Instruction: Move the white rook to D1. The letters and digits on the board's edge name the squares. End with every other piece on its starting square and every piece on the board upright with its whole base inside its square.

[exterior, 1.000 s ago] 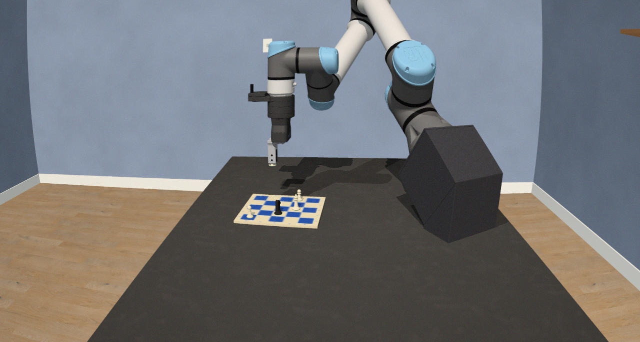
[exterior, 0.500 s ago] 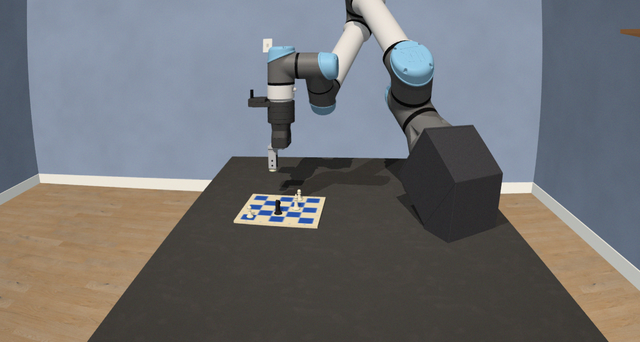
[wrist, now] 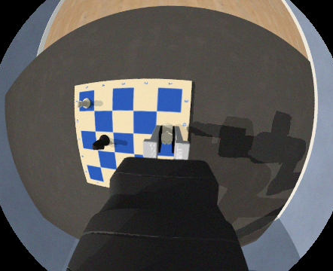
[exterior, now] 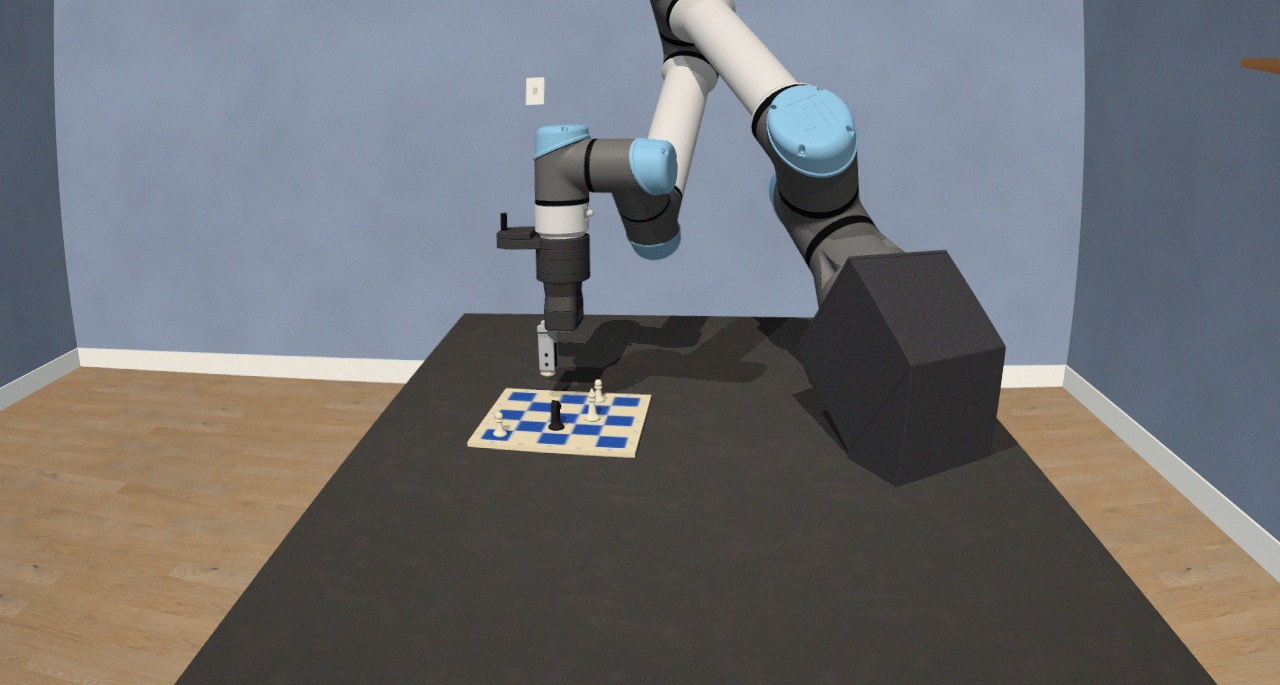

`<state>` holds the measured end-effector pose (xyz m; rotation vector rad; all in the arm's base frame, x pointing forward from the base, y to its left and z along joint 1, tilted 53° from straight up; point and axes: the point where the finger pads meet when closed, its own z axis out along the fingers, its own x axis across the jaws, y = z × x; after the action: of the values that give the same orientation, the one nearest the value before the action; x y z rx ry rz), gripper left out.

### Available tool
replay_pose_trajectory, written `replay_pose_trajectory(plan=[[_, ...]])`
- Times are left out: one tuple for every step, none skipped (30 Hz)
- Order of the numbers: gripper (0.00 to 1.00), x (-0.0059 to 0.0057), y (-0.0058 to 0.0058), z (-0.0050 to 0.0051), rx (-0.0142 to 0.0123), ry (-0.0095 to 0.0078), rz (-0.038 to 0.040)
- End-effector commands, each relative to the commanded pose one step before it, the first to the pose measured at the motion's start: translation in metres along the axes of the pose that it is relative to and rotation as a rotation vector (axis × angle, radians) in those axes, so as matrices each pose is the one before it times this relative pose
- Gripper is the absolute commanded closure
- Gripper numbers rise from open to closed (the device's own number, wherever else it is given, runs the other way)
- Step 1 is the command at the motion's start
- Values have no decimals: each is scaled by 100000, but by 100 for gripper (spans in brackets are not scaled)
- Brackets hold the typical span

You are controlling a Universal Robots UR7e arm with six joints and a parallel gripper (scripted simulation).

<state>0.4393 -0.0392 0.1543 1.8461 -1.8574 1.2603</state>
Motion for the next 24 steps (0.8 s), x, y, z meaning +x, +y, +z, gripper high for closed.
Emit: replay_pose_trajectory(plan=[[100,16,-76,1973,775,-157,25],[100,0,0,0,0,0,0],[100,0,0,0,0,0,0],[100,17,-48,265,59,13,59],[100,10,-28,237,36,8,34],[100,9,-25,209,31,7,30],[100,6,-14,178,19,5,17],[100,2,-8,150,9,1,9],[100,1,-3,119,3,0,3],[100,1,-2,90,3,1,2],[100,1,-1,63,2,1,2],[100,0,-1,40,1,0,1],[100,0,0,22,1,0,0],[100,0,0,8,0,0,0],[100,0,0,1,0,0,0],[100,0,0,0,0,0,0],[100,-23,-9,-21,49,-29,-43],[100,10,-28,-45,110,7,20],[100,0,0,0,0,0,0],[100,0,0,0,0,0,0],[100,25,-31,-49,118,31,70],[100,2,0,0,-1,6,13],[100,-1,4,2,-14,0,-4],[100,-1,3,1,-11,-1,-4]])
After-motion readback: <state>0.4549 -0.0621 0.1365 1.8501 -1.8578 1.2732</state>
